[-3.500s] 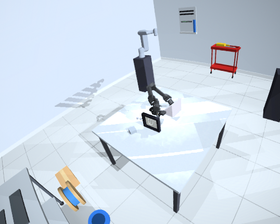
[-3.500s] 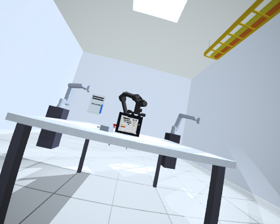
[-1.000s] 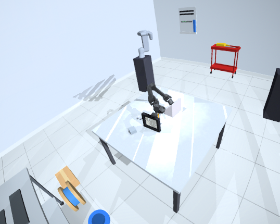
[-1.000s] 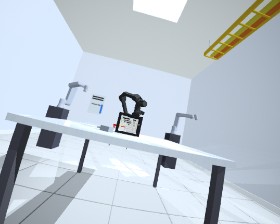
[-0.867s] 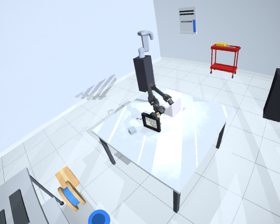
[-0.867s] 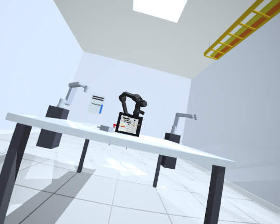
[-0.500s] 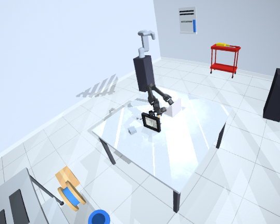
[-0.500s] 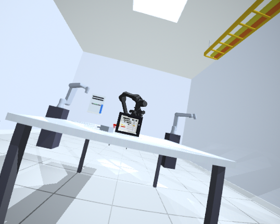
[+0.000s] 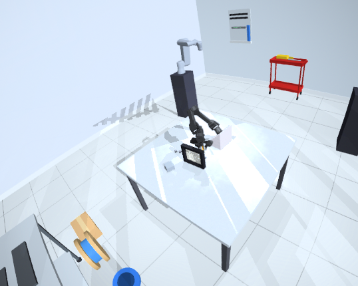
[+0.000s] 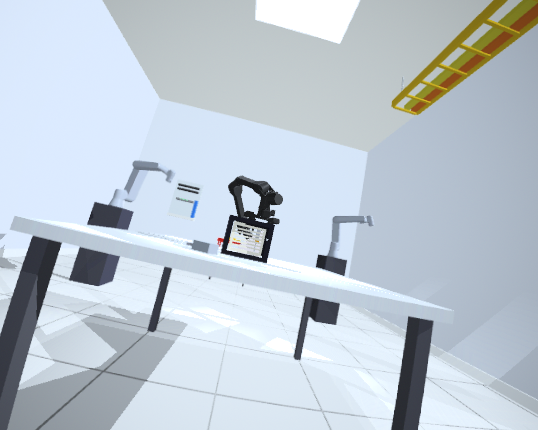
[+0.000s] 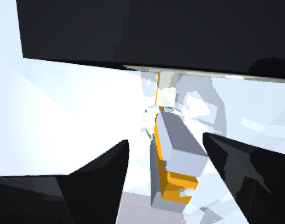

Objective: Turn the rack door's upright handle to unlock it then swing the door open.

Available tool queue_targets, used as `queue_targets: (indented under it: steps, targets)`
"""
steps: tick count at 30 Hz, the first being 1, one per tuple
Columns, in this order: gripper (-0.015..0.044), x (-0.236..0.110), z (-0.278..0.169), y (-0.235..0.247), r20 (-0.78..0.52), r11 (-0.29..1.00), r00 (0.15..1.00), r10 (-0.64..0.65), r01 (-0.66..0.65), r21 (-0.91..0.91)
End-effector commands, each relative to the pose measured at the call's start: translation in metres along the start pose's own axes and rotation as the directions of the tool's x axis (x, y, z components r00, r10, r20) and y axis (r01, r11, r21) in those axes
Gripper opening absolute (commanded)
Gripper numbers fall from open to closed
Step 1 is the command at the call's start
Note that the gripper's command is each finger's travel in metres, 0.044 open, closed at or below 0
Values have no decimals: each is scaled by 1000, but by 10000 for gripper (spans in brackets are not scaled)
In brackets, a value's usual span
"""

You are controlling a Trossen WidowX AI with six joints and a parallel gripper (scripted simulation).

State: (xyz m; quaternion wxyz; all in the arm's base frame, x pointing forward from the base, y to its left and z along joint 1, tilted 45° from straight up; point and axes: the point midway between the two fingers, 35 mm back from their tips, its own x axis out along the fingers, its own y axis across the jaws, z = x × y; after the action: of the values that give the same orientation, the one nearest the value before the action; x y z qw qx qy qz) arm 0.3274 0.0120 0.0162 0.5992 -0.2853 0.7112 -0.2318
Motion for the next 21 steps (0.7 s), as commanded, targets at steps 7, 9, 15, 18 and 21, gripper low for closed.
queue_targets:
  steps: [7,9,15,18,21]
  targets:
    - [299,0,0,-1,-1,870,1000,-3,3,493]
    - [299,0,0,-1,-1,817,1000,-3,3,577]
    - [299,0,0,-1,-1,612,1000,-3,3,791]
    - [299,1,0,-1,-1,488,1000,-3,3,873]
    - [299,1,0,-1,-1,354,1000,-3,2,935]
